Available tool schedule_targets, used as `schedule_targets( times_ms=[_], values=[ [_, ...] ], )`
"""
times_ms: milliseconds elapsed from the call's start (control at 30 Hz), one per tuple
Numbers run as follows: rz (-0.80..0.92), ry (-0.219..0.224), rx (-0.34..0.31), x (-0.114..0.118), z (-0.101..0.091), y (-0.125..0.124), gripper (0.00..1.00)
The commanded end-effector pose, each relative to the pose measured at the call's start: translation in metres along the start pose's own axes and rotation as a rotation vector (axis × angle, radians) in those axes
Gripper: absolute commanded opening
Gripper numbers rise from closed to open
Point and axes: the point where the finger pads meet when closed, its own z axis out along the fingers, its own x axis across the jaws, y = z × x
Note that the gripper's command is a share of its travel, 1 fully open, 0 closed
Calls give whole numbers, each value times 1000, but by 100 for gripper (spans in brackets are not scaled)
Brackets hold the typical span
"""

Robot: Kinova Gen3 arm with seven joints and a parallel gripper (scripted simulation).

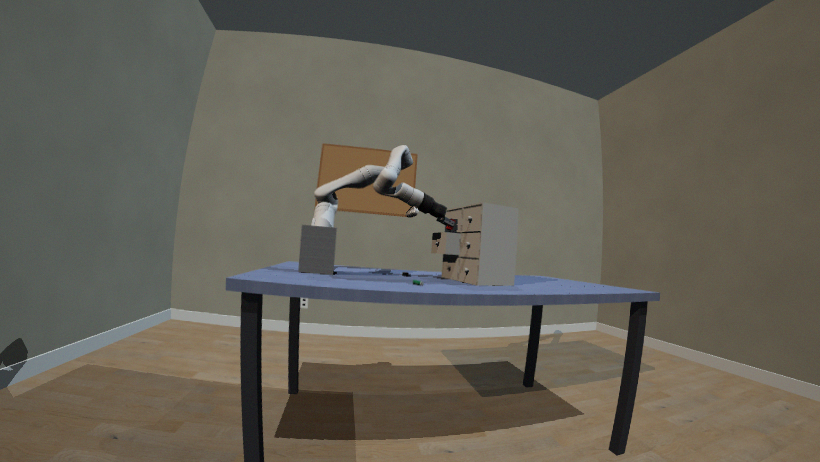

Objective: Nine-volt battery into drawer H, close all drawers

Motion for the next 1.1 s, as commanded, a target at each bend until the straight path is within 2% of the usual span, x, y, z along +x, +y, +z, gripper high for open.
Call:
schedule_targets(
  times_ms=[0, 833, 867, 900, 933, 967, 1067],
  values=[
    [9, -4, 5, 1, 0, -1, 51],
    [9, -4, 5, 1, -2, -2, 51],
    [9, -4, 5, 1, -2, -2, 57],
    [9, -4, 5, 1, -2, -2, 57],
    [9, -4, 5, 1, -2, -2, 63],
    [9, -4, 5, 1, -2, -2, 63],
    [9, -4, 5, 1, -2, -2, 75]
  ],
)
